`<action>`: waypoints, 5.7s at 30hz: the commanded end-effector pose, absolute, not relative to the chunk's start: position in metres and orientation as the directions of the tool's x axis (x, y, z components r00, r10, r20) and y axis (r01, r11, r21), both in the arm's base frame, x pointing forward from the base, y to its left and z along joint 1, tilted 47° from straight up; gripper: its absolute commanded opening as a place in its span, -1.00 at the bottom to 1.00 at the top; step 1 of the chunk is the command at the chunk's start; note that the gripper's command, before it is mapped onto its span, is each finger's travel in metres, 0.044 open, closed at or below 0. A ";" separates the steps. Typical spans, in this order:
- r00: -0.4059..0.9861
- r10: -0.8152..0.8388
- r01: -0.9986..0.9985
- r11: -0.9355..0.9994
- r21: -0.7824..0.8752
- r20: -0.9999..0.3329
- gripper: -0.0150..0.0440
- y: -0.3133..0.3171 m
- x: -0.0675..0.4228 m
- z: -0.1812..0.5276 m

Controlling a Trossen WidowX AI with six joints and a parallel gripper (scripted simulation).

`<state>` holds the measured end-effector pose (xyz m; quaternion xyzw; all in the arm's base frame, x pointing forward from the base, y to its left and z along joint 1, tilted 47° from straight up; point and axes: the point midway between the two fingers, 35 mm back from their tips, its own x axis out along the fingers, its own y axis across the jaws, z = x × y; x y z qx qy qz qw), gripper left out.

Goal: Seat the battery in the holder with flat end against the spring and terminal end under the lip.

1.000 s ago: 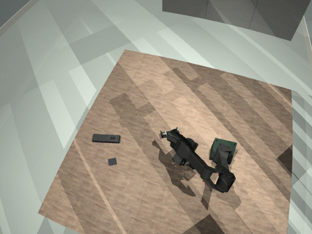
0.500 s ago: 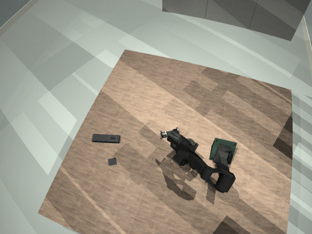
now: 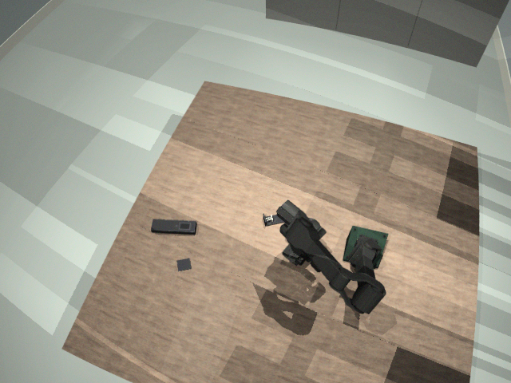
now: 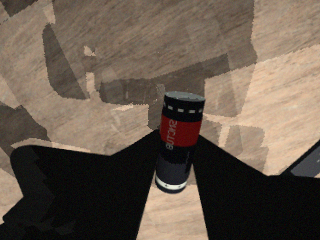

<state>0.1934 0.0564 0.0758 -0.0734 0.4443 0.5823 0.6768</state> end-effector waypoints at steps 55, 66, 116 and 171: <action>-0.306 0.594 -0.537 0.537 0.650 -0.744 -0.20 -0.018 0.314 -0.028; -0.394 0.527 -0.530 0.538 0.655 -0.753 -0.20 -0.011 0.318 -0.032; -0.501 0.455 -0.516 0.526 0.676 -0.736 -0.20 0.007 0.335 -0.032; -0.432 0.548 -0.506 0.511 0.695 -0.717 -0.20 0.009 0.339 -0.036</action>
